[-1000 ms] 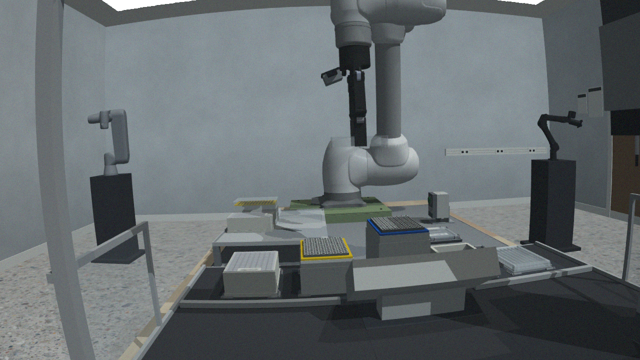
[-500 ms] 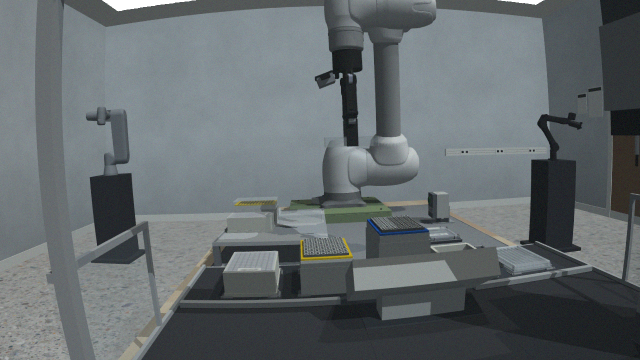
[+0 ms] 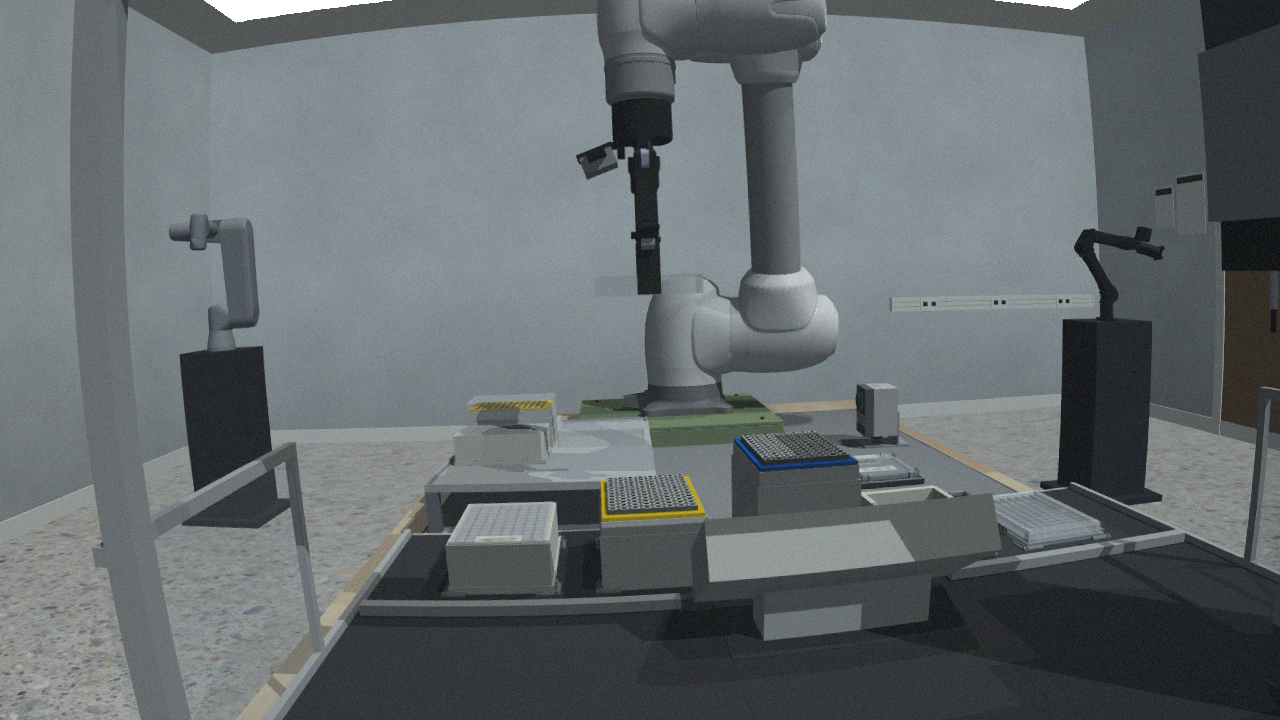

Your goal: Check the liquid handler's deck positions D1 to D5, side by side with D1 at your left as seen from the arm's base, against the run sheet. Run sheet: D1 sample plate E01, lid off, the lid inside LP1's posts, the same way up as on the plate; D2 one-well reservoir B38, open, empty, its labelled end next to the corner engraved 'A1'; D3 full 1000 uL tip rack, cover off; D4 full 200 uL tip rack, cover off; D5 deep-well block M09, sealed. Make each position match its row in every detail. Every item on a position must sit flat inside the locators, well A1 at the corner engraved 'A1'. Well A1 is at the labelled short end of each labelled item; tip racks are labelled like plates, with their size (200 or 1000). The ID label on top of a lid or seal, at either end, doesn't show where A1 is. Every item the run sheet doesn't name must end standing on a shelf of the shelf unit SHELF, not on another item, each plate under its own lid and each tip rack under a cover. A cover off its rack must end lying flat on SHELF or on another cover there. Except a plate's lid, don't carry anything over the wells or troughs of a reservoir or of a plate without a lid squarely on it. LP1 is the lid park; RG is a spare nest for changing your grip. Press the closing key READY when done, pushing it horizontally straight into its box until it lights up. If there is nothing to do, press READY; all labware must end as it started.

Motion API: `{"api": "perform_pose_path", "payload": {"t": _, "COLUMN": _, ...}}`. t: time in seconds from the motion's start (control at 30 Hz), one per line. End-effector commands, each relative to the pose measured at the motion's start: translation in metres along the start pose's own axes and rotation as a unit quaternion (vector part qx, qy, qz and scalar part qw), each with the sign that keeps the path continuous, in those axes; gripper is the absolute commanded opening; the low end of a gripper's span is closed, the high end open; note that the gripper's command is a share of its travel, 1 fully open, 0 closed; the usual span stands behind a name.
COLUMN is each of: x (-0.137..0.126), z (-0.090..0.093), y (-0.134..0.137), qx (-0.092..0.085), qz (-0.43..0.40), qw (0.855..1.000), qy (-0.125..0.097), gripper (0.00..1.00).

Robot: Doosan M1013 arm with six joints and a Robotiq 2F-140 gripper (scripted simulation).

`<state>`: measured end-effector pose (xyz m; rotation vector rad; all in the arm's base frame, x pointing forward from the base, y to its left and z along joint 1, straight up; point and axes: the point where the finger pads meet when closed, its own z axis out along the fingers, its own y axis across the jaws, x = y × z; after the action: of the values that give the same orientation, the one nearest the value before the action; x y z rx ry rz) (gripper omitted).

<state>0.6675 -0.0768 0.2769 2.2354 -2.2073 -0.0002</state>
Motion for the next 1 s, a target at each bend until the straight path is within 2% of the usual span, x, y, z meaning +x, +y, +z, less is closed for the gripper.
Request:
{"api": "perform_pose_path", "payload": {"t": 0.0, "x": 0.015, "z": -0.001, "y": -0.001, "qx": 0.001, "qz": 0.0, "qw": 1.0, "qy": 0.0, "gripper": 0.1}}
{"api": "perform_pose_path", "payload": {"t": 0.37, "x": 0.07, "z": -0.001, "y": -0.002, "qx": 0.001, "qz": 0.0, "qw": 1.0, "qy": 0.0, "gripper": 0.1}}
{"api": "perform_pose_path", "payload": {"t": 0.97, "x": 0.075, "z": -0.001, "y": -0.002, "qx": 0.001, "qz": 0.0, "qw": 1.0, "qy": 0.0, "gripper": 0.1}}
